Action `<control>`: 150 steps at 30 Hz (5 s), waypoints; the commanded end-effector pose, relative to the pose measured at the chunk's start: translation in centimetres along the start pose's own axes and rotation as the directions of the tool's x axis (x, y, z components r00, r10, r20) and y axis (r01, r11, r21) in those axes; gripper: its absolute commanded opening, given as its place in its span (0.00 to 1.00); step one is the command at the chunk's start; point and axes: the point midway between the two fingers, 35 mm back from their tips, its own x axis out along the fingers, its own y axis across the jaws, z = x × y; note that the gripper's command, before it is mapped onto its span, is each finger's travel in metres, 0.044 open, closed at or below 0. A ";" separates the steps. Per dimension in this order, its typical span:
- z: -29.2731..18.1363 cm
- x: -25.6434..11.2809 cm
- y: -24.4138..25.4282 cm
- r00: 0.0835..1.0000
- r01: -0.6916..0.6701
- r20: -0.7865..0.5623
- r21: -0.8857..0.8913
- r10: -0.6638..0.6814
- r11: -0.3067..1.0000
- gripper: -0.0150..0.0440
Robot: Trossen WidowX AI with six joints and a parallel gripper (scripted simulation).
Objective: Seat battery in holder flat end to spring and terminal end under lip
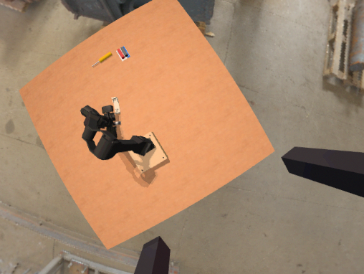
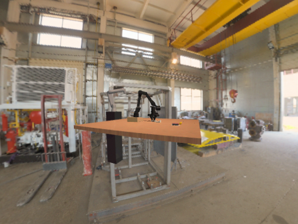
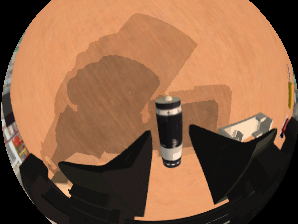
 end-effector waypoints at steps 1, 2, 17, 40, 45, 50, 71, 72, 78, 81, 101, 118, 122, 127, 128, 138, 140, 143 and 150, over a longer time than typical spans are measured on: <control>-0.1 0.2 0.1 1.000 0.000 -0.004 0.004 0.000 1.000 0.41; -0.1 0.2 0.1 1.000 0.000 -0.004 0.004 0.000 1.000 0.40; -0.1 -4.2 0.0 1.000 0.001 -0.004 0.005 -0.001 1.000 0.36; -1.0 -6.8 -7.5 1.000 0.014 -0.009 0.851 -0.011 0.525 0.36; -1.7 -7.3 -9.7 1.000 0.016 -0.013 0.970 -0.013 0.244 0.36; -2.2 -7.7 -11.2 1.000 0.017 -0.017 0.999 -0.013 0.036 0.36; -2.1 -4.9 -11.6 0.985 0.018 -0.010 0.999 -0.172 0.044 0.36; -2.1 -4.7 -11.6 0.983 0.017 -0.009 0.999 -0.184 0.045 0.36; -2.1 -3.7 -11.7 0.966 0.015 -0.002 0.999 -0.258 0.048 0.36; -2.2 -3.6 -11.6 0.964 0.014 0.000 0.999 -0.266 0.048 0.36; -2.1 -2.6 -11.2 0.921 0.020 0.001 0.998 -0.389 0.051 0.36; -2.2 -1.9 -10.6 0.869 0.018 0.006 0.999 -0.496 0.044 0.36; -2.2 -1.9 -10.6 0.863 0.017 0.007 0.999 -0.504 0.043 0.36; -2.2 -1.7 -10.1 0.863 0.017 0.007 0.999 -0.504 0.043 0.36; -2.2 -1.7 -10.0 0.863 0.017 0.007 0.999 -0.504 0.043 0.36; -2.3 -1.6 -9.0 0.864 0.014 0.011 0.999 -0.504 0.045 0.36; -2.3 -1.6 -8.8 0.864 0.013 0.012 0.999 -0.504 0.045 0.36; -2.3 -1.6 -8.6 0.864 0.011 0.013 0.999 -0.503 0.046 0.36; -2.4 -1.5 -8.3 0.867 0.009 0.016 0.999 -0.499 0.047 0.36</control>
